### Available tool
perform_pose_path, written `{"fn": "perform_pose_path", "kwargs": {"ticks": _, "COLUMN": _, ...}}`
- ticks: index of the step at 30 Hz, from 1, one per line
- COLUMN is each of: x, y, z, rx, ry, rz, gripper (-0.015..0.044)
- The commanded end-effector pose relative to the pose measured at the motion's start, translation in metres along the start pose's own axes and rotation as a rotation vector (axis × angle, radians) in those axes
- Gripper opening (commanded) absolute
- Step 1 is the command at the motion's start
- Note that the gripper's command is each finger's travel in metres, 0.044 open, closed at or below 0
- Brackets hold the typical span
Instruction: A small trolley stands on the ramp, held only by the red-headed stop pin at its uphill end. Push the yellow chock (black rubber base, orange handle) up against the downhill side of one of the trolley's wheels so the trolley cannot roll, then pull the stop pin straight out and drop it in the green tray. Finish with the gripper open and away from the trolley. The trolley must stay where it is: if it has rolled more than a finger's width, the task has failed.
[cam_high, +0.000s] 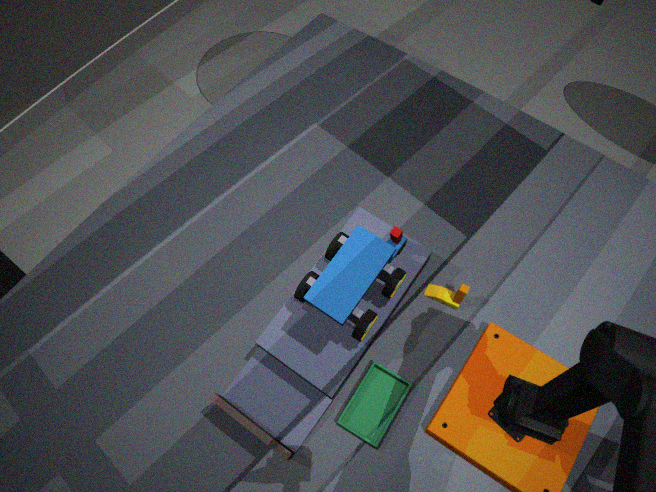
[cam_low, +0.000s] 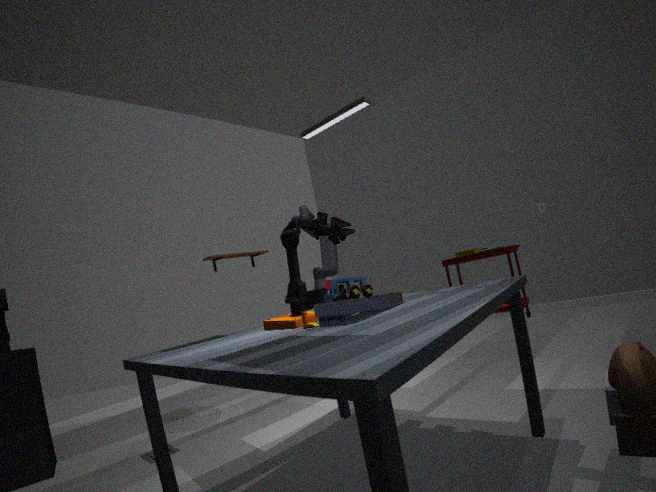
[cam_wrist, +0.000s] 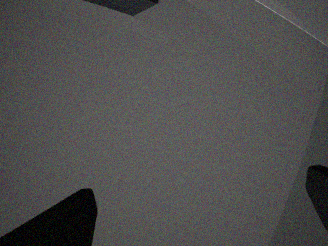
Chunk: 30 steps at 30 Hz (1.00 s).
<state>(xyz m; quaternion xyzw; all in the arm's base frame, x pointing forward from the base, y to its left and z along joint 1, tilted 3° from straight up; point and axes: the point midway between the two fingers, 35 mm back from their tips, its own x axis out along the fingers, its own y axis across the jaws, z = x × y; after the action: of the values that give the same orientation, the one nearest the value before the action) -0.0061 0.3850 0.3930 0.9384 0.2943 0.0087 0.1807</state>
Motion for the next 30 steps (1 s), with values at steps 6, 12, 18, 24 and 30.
{"fn": "perform_pose_path", "kwargs": {"ticks": 6, "x": 0.021, "y": 0.012, "z": 0.008, "rx": 0.023, "ry": -0.032, "rz": 0.025, "gripper": 0.0243}}
{"fn": "perform_pose_path", "kwargs": {"ticks": 12, "x": 0.058, "y": 0.038, "z": 0.027, "rx": 0.073, "ry": -0.099, "rz": 0.079, "gripper": 0.019}}
{"fn": "perform_pose_path", "kwargs": {"ticks": 18, "x": 0.091, "y": 0.069, "z": 0.049, "rx": 0.131, "ry": -0.169, "rz": 0.136, "gripper": 0.019}}
{"fn": "perform_pose_path", "kwargs": {"ticks": 24, "x": 0.12, "y": 0.104, "z": 0.077, "rx": 0.158, "ry": -0.254, "rz": 0.199, "gripper": 0.019}}
{"fn": "perform_pose_path", "kwargs": {"ticks": 30, "x": 0.142, "y": 0.144, "z": 0.105, "rx": 0.196, "ry": -0.342, "rz": 0.271, "gripper": 0.019}}
